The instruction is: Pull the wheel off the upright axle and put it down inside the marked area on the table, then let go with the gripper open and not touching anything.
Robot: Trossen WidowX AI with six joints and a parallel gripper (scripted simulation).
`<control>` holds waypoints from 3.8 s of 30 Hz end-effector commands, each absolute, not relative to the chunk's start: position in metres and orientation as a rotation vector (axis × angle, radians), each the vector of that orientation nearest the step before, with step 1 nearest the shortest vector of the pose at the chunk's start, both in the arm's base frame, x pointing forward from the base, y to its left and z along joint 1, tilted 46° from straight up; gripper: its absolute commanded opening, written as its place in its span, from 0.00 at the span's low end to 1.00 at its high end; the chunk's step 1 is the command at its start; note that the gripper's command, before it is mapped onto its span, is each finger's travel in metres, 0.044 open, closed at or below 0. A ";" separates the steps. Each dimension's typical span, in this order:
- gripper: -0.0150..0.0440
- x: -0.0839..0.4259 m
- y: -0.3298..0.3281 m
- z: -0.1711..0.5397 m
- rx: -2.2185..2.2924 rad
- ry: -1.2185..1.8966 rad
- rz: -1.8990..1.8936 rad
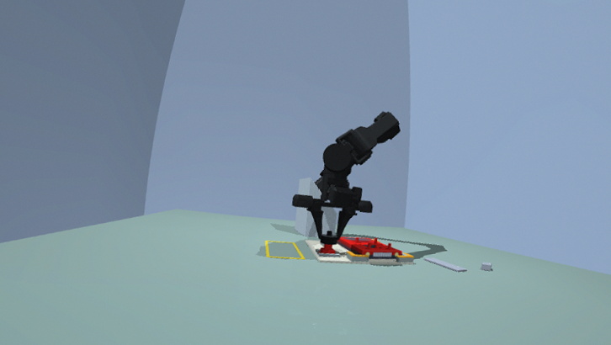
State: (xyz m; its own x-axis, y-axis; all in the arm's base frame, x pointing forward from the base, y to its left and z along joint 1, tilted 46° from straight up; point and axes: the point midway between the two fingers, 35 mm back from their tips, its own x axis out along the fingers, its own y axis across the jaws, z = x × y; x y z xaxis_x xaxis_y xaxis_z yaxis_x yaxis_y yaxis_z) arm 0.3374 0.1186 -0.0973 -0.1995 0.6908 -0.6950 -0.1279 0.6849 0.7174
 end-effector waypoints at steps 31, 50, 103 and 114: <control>0.25 0.341 0.109 -0.089 0.471 1.607 0.788; 0.25 0.342 0.104 -0.084 0.473 1.606 0.787; 0.25 0.341 0.063 -0.065 0.485 1.612 0.778; 0.25 0.324 0.012 -0.102 0.474 1.608 0.772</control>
State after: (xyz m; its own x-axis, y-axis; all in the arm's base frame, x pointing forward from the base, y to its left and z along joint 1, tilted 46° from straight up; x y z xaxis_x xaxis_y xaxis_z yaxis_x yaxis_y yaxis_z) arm 0.3300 0.0216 -0.0935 -0.1834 0.6901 -0.7001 -0.1133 0.6926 0.7123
